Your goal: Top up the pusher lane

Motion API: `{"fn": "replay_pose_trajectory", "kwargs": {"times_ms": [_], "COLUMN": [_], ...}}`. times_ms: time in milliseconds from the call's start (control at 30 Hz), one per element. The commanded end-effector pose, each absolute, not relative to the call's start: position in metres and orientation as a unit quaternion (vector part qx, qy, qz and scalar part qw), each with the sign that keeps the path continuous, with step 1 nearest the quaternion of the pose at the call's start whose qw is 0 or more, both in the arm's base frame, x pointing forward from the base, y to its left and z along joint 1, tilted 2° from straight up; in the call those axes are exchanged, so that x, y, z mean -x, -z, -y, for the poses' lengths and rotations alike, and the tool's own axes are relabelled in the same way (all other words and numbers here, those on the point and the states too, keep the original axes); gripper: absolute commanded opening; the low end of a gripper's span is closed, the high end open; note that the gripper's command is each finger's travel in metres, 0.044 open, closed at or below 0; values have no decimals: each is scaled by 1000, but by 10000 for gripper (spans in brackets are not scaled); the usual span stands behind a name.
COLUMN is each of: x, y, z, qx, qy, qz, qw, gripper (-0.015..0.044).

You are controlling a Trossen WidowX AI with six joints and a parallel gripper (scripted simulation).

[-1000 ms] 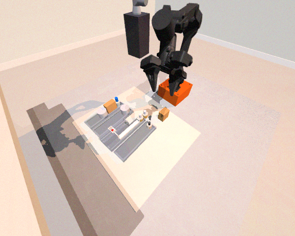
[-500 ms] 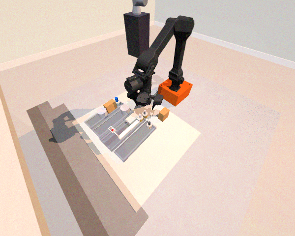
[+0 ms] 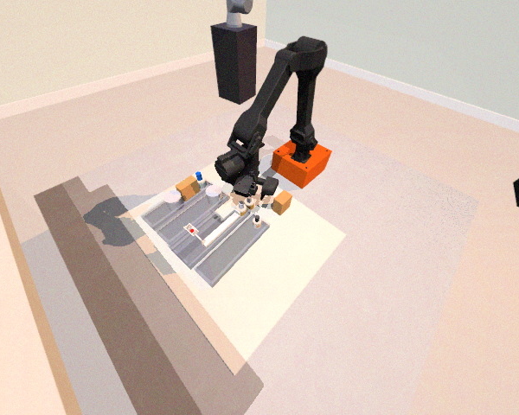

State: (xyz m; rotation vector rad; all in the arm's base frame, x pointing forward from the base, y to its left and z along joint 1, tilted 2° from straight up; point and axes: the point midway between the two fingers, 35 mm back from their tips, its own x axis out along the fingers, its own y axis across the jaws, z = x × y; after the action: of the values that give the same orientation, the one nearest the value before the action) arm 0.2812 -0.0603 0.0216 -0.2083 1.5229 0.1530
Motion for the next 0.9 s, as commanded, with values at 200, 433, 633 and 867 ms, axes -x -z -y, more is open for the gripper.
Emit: {"fn": "replay_pose_trajectory", "kwargs": {"times_ms": [200,433,633,867], "x": [-284,-284,-285,-285], "y": [-4,7,17,22], "z": [62,62,63,63], "qx": [97,97,97,97], "qy": [-67,-67,-67,-67], "qz": [-686,-686,-686,-686], "qw": [718,718,718,718], "gripper": [440,440,440,387]}}
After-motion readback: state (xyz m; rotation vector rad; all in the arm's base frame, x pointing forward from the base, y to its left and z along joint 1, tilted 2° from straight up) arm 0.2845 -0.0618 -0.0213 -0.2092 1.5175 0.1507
